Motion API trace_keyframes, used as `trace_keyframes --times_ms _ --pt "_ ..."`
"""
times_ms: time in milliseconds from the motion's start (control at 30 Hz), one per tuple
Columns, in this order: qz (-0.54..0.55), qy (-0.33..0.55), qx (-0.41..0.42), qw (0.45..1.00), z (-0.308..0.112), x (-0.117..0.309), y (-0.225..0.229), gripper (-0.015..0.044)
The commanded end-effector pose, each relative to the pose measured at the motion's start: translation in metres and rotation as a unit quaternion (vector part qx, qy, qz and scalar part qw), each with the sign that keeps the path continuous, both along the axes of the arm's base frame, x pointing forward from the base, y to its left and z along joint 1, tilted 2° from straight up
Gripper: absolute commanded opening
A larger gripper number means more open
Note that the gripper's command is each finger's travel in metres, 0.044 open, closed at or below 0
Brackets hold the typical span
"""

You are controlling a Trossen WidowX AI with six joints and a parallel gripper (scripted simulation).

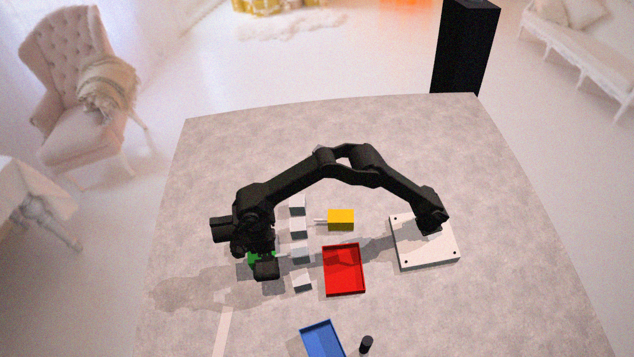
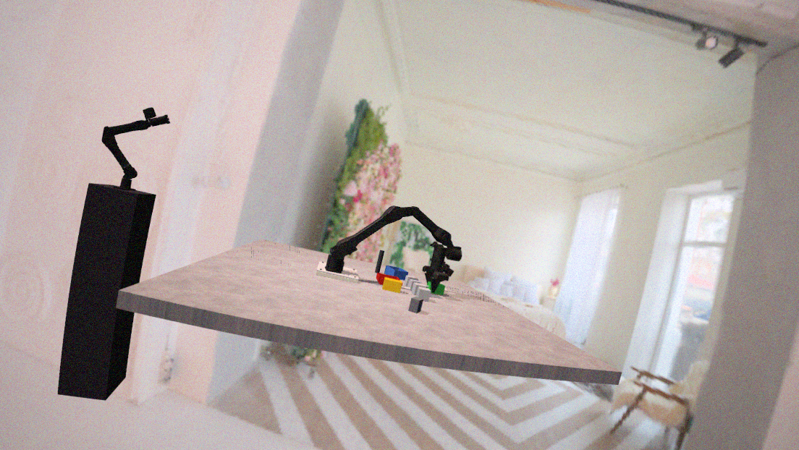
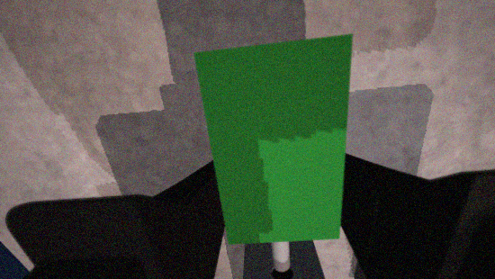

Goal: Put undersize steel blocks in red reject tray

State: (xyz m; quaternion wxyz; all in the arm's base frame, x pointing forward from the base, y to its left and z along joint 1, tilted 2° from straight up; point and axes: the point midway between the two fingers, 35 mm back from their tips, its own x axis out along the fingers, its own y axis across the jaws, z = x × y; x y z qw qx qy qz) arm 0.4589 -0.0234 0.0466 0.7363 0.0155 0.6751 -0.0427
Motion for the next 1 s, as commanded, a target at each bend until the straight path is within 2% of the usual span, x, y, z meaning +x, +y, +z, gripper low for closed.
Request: trace_keyframes --times_ms 0,967 --pt "0.002 -0.007 -0.002 1.000 0.0054 0.0027 -0.0009 0.0000" --pt "0.002 -0.006 -0.002 1.000 0.0047 -0.0068 0.0001 0.0000"
